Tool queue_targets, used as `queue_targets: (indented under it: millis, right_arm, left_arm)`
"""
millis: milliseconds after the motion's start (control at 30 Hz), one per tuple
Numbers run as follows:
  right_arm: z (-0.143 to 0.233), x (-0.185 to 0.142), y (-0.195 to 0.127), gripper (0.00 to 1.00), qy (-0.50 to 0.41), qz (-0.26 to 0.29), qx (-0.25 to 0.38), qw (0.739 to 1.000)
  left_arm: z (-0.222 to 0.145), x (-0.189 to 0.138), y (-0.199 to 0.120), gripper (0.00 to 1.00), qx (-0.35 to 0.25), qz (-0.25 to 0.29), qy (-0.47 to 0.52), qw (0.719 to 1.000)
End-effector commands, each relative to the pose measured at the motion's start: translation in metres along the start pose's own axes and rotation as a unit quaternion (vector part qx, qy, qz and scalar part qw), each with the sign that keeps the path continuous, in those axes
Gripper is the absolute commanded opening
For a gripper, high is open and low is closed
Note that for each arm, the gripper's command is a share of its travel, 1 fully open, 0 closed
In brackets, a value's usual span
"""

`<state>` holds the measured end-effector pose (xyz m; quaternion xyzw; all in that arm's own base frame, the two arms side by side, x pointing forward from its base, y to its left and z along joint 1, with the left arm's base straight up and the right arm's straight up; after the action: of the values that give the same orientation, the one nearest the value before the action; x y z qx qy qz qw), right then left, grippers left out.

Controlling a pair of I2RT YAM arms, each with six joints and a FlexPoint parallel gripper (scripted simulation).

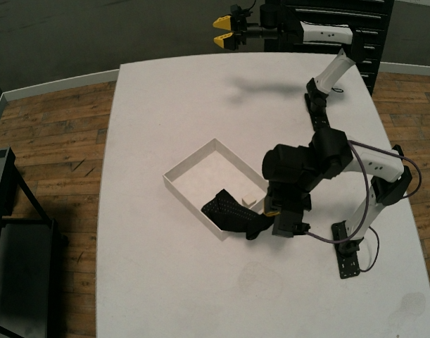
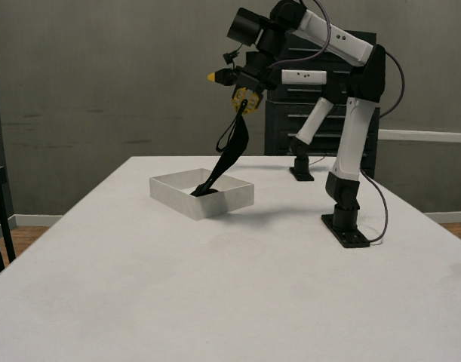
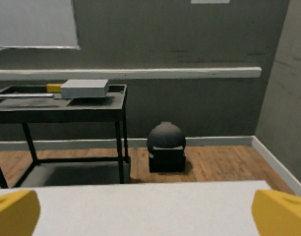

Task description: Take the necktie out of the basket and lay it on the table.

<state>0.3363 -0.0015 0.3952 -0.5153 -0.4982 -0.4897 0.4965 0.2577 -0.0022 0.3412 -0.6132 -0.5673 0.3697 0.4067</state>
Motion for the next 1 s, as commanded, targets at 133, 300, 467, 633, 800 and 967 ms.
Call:
queue_targets:
  millis: [133,300,467,633,800,967]
  right_arm:
    - [0.0,0.001,0.0,1.0,0.0,-0.001,0.0,1.0]
    - [0.0,0.001,0.0,1.0,0.0,-0.001,0.0,1.0]
    - [0.0,0.001,0.0,1.0,0.0,-0.001,0.0,1.0]
    - [0.0,0.001,0.0,1.0,0.0,-0.001,0.0,1.0]
    - [0.0,0.001,0.0,1.0,0.0,-0.001,0.0,1.0]
    - [0.0,0.001,0.0,1.0,0.0,-0.001,0.0,1.0]
  left_arm:
    - [0.005,0.046,-0.014,0.07,0.156,0.006,0.034,0.987]
    - [0.012,0.064,-0.017,0.07,0.153,0.001,0.035,0.988]
    - [0.023,0.096,-0.022,0.07,0.155,-0.004,0.036,0.987]
    - [0.034,0.126,-0.026,0.07,0.157,-0.011,0.035,0.987]
    - [0.04,0.143,-0.029,0.07,0.159,-0.014,0.036,0.987]
    - [0.049,0.171,-0.032,0.07,0.17,-0.01,0.041,0.985]
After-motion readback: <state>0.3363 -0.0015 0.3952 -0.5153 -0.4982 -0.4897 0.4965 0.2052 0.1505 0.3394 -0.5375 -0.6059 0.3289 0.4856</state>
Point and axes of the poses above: on each arm, the point where the finger pads meet when closed, its own y axis out along the fingers, its own z axis across the jaws, x = y × z, the point moved 4 cm from there along -y, back along the fingers, and after that the axes turned 2 degrees about -y, right-handed, at the moved point
